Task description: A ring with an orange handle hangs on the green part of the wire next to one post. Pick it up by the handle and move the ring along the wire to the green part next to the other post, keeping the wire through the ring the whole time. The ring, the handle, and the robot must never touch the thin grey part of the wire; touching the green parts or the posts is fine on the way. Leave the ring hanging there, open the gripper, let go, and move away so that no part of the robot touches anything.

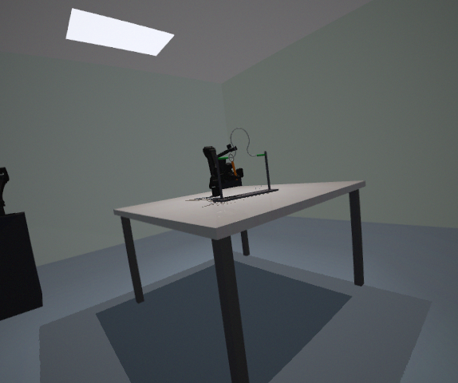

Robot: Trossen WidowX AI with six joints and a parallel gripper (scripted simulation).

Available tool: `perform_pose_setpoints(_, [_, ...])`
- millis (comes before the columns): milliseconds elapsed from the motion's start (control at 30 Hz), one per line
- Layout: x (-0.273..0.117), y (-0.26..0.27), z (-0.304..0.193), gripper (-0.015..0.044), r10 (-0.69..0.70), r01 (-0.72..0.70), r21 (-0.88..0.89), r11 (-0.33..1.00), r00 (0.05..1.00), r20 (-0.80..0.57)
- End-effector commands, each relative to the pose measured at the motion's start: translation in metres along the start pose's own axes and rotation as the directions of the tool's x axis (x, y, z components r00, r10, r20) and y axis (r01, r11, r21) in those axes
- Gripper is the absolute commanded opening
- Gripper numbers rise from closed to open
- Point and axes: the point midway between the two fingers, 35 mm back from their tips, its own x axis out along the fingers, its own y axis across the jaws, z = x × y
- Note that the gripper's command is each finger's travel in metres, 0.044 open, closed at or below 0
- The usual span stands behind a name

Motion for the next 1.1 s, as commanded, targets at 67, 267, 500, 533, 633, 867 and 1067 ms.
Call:
perform_pose_setpoints(67, [0.000, 0.018, 0.000, -0.0150, 0.017, -0.017, 0.090, 0.996, 1.000, 0.001])
perform_pose_setpoints(267, [-0.001, 0.039, 0.003, -0.0150, 0.039, -0.039, 0.206, 0.978, 0.999, 0.006])
perform_pose_setpoints(500, [-0.004, 0.059, 0.009, -0.0150, 0.069, -0.064, 0.324, 0.944, 0.998, -0.004])
perform_pose_setpoints(533, [-0.005, 0.062, 0.010, -0.0150, 0.076, -0.067, 0.339, 0.938, 0.997, -0.012])
perform_pose_setpoints(633, [-0.009, 0.070, 0.013, -0.0150, 0.100, -0.078, 0.386, 0.919, 0.994, -0.038])
perform_pose_setpoints(867, [-0.024, 0.090, 0.023, -0.0150, 0.178, -0.101, 0.509, 0.855, 0.978, -0.106])
perform_pose_setpoints(1067, [-0.038, 0.107, 0.036, -0.0150, 0.271, -0.120, 0.620, 0.775, 0.950, -0.154])
